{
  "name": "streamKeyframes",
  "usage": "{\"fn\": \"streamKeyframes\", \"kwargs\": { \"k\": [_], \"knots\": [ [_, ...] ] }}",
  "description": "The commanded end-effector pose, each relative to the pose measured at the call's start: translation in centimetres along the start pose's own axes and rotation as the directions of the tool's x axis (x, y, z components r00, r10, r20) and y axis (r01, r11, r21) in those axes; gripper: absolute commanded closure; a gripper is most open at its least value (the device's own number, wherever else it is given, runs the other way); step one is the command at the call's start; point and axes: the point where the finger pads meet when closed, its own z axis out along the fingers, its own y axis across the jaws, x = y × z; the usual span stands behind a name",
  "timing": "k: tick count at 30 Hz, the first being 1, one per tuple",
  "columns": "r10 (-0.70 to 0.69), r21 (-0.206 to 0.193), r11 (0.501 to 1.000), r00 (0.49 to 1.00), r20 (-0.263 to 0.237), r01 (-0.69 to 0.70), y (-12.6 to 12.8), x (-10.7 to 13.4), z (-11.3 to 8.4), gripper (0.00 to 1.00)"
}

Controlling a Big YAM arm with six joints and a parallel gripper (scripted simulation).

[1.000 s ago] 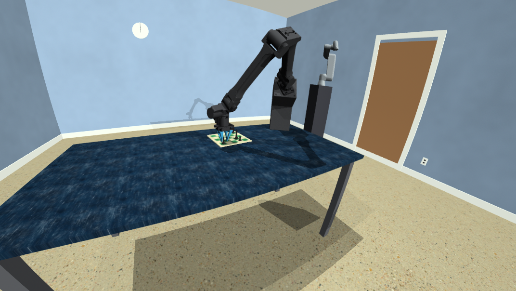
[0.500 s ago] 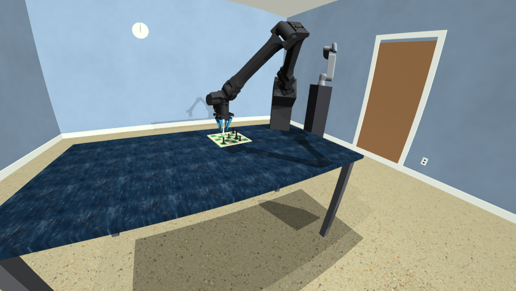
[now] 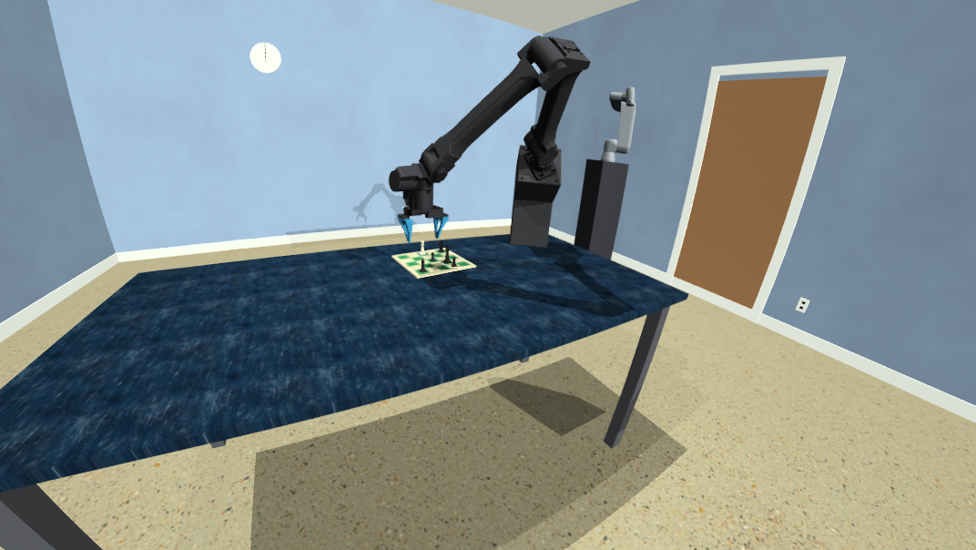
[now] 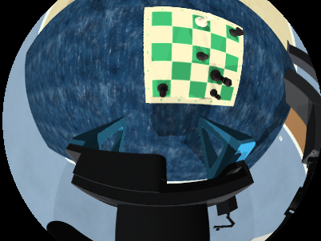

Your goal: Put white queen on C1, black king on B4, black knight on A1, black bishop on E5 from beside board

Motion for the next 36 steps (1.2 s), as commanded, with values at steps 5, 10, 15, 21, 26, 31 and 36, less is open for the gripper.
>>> {"fn": "streamKeyframes", "kwargs": {
  "k": [5, 10, 15, 21, 26, 31, 36],
  "knots": [
    [-0.023, -0.022, 0.999, 1.0, 0.009, 0.024, 0.6, 0.1, -1.3, 0.0],
    [-0.023, -0.022, 0.999, 1.0, 0.009, 0.024, 0.6, 0.1, -1.3, 0.0],
    [-0.023, -0.022, 0.999, 1.0, 0.009, 0.024, 0.6, 0.1, -1.3, 0.0],
    [-0.013, -0.024, 1.0, 1.0, 0.013, 0.014, 0.5, -0.3, -1.7, 0.0],
    [-0.014, -0.024, 1.0, 1.0, 0.012, 0.014, 0.5, -0.3, -3.0, 0.0],
    [-0.022, -0.031, 0.999, 1.0, 0.012, 0.022, 1.0, -0.1, -5.5, 0.0],
    [-0.032, -0.039, 0.999, 0.999, 0.013, 0.033, 1.6, 0.1, -7.1, 0.0]
  ]
}}
